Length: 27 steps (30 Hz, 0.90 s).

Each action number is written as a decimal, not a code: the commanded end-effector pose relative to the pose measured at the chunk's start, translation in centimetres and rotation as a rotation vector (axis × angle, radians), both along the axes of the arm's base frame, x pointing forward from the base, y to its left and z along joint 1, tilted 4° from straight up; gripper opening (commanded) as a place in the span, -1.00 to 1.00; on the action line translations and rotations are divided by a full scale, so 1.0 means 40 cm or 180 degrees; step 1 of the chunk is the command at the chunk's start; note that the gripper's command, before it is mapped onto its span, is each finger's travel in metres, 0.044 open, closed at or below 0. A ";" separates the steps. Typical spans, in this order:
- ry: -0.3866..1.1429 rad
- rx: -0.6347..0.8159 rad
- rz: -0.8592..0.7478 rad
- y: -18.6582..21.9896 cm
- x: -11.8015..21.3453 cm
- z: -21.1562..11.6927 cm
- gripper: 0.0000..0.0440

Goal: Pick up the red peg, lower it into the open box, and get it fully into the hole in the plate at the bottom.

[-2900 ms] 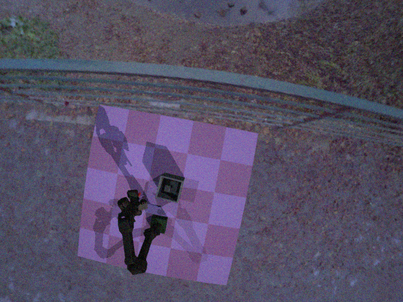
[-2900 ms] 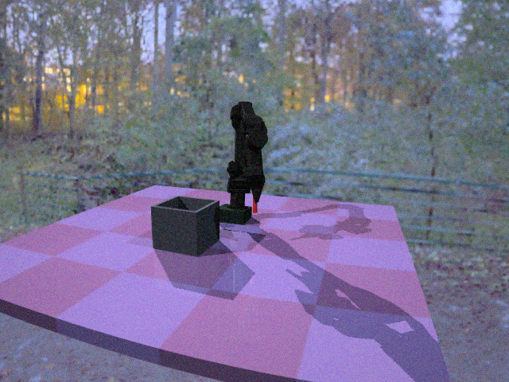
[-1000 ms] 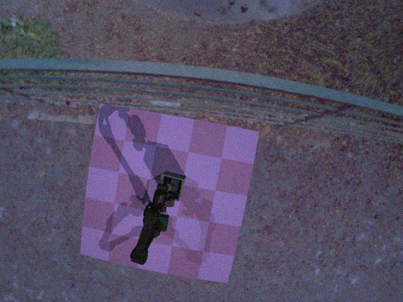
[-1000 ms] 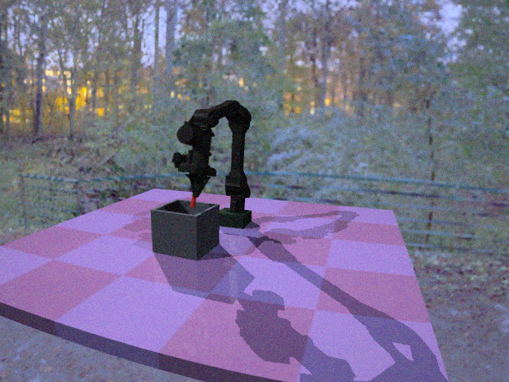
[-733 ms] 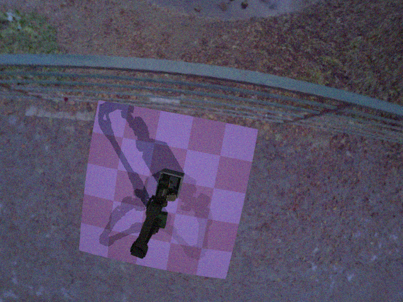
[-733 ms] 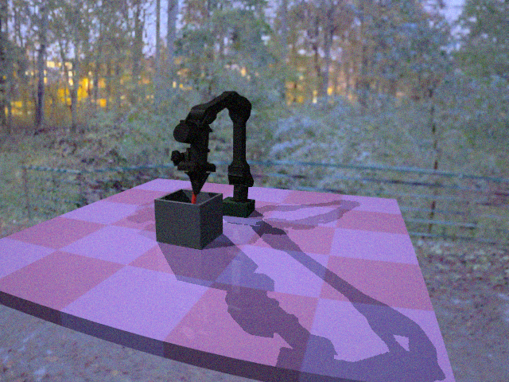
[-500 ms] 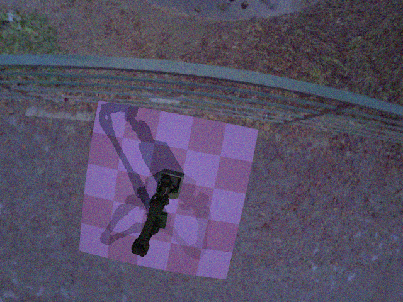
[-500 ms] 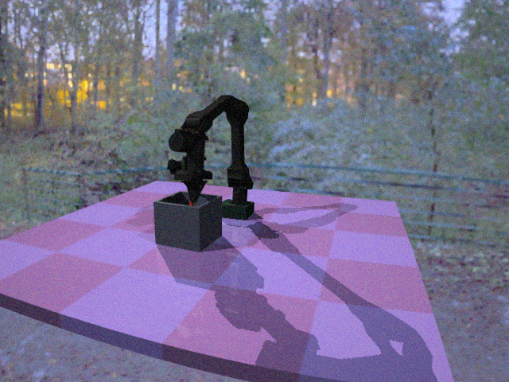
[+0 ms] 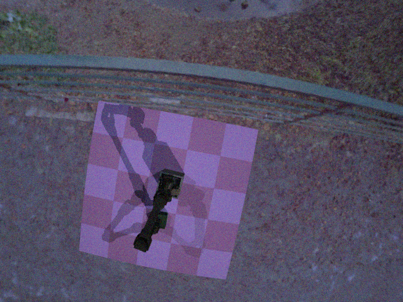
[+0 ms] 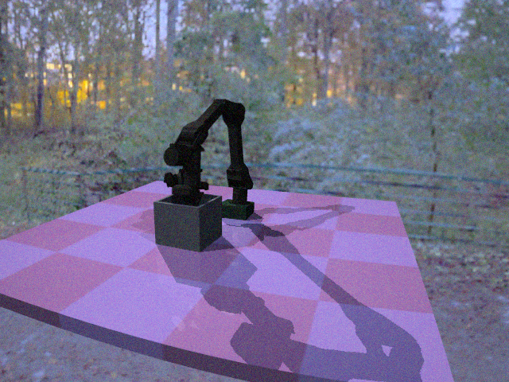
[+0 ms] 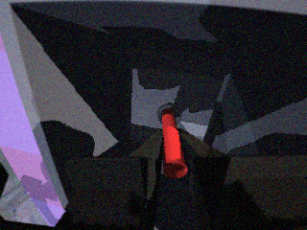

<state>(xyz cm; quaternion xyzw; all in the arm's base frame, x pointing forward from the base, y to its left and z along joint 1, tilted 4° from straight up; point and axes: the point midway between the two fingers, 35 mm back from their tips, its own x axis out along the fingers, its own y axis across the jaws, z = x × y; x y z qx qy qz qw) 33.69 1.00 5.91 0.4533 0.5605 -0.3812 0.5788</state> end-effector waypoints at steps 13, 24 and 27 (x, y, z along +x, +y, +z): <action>0.0091 0.0208 0.0036 0.002 0.025 0.010 -0.40; 0.0039 0.0623 -0.0060 0.002 0.047 0.082 -0.16; 0.0015 0.0719 -0.0078 0.001 0.052 0.101 -0.11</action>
